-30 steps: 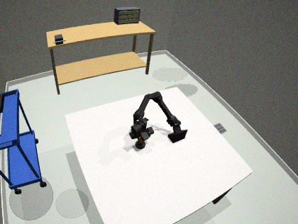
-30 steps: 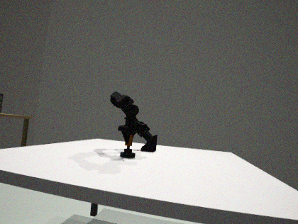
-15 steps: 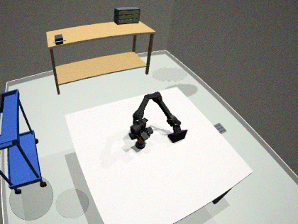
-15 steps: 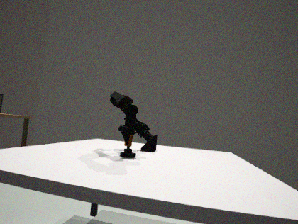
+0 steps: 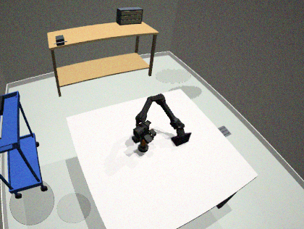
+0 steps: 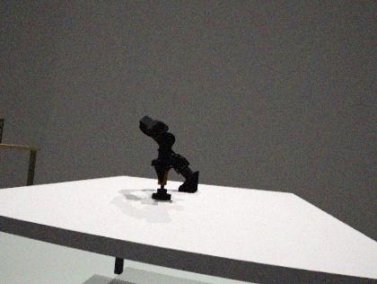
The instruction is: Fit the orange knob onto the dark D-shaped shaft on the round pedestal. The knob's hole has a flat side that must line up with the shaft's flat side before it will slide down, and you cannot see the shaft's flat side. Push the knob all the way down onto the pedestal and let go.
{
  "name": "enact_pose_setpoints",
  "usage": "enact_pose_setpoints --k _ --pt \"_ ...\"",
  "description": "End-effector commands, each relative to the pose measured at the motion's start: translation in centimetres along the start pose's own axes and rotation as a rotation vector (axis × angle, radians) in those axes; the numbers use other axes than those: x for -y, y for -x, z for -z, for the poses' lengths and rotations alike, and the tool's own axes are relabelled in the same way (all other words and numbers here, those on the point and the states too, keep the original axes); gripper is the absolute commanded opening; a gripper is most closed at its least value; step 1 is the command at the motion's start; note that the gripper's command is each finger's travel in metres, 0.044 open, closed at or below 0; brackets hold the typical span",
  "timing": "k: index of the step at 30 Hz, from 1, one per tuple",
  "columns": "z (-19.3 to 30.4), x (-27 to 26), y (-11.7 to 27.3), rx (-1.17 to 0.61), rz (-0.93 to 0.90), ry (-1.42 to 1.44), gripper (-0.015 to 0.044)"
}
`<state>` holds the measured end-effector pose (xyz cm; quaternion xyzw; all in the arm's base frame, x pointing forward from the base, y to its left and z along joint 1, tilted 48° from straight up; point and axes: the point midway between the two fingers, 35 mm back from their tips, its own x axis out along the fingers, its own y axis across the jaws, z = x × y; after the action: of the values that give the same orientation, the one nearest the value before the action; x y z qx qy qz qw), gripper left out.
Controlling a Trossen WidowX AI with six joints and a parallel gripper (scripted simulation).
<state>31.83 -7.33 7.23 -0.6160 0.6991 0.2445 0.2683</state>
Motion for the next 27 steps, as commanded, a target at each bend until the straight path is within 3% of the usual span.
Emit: enact_pose_setpoints --k 1,27 --pt "-0.1 -0.1 0.4 0.002 0.007 0.127 0.0000" --pt "-0.2 -0.4 -0.7 0.001 0.007 0.134 0.0000"
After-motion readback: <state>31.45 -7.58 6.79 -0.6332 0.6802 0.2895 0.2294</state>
